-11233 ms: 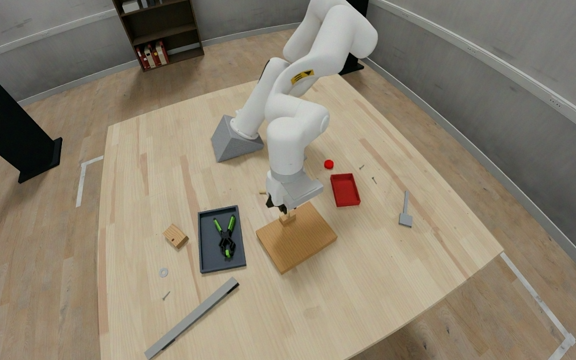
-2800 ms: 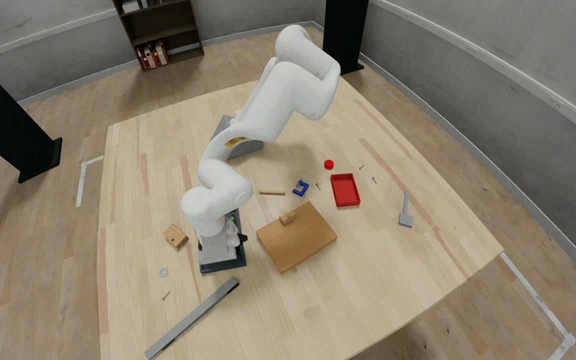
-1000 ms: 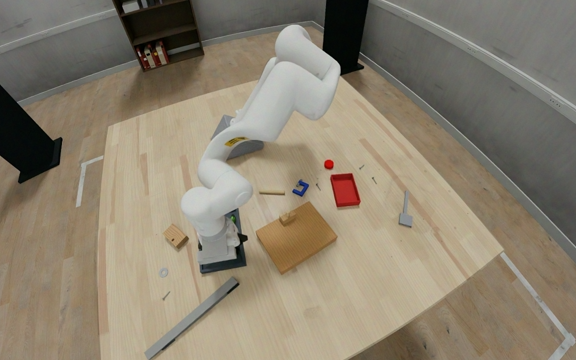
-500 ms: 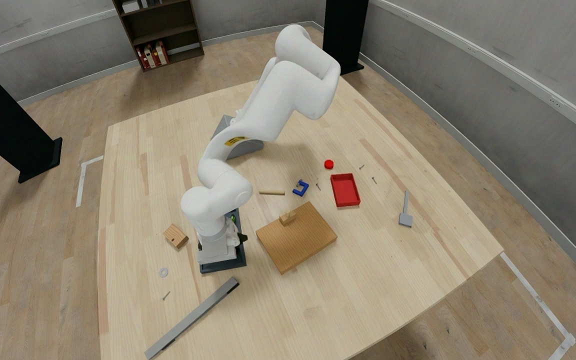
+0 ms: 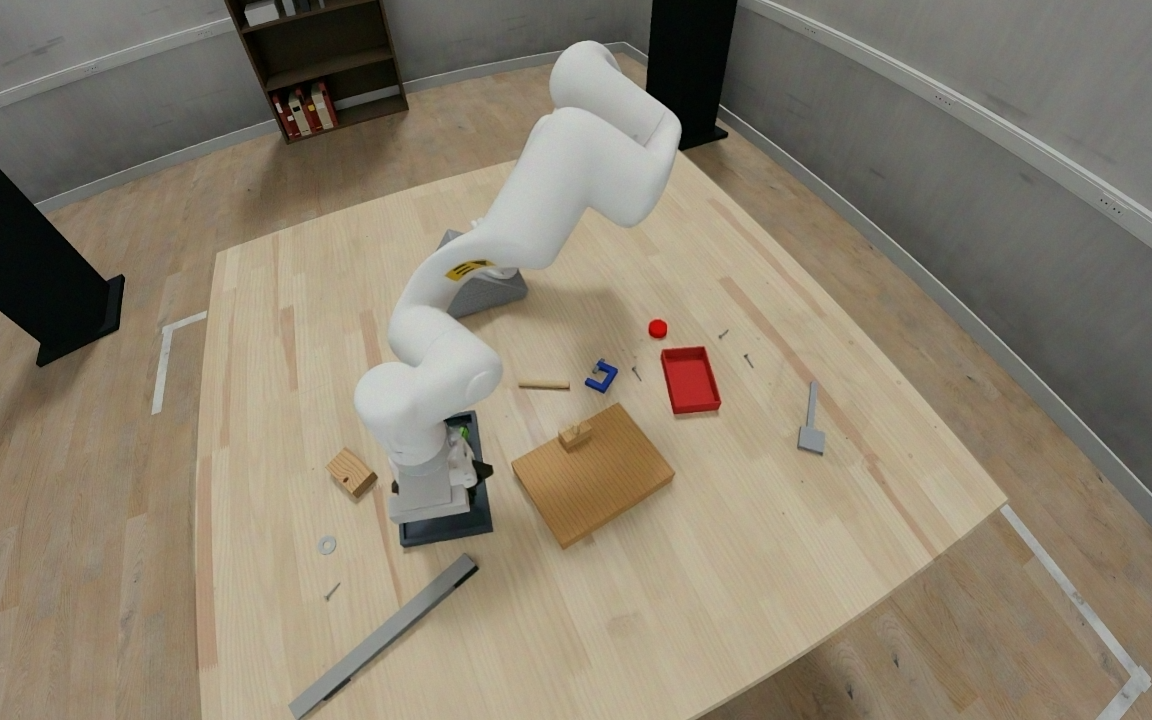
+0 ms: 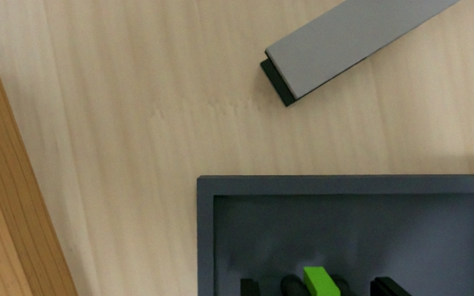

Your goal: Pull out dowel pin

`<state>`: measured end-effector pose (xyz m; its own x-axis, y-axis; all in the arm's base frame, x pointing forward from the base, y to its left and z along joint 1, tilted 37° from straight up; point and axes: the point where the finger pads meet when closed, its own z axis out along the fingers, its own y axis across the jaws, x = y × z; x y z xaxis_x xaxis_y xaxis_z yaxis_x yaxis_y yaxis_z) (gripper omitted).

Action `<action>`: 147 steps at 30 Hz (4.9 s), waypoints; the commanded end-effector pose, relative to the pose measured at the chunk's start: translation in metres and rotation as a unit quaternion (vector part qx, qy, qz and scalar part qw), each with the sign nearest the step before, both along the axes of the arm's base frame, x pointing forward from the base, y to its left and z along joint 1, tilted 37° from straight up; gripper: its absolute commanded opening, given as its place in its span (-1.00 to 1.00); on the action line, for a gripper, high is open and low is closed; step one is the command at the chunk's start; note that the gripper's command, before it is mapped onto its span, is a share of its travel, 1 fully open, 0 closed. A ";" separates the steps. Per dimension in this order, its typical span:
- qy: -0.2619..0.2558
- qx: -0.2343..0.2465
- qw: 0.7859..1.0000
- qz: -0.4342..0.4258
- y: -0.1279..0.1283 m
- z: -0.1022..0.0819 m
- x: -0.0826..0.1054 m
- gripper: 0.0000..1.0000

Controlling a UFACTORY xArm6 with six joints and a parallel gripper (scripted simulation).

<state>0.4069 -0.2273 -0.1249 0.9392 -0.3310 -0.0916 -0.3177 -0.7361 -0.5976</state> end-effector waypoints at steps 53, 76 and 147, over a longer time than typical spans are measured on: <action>-0.002 -0.002 1.000 -0.001 -0.044 0.058 -0.008 -1.00; -0.105 -0.029 0.984 0.142 -0.015 0.089 0.018 -1.00; -0.483 -0.109 0.576 0.650 0.147 0.212 0.084 -1.00</action>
<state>0.4897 -0.0794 0.0862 -0.0147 0.8044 0.5939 0.9914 -0.0656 0.1135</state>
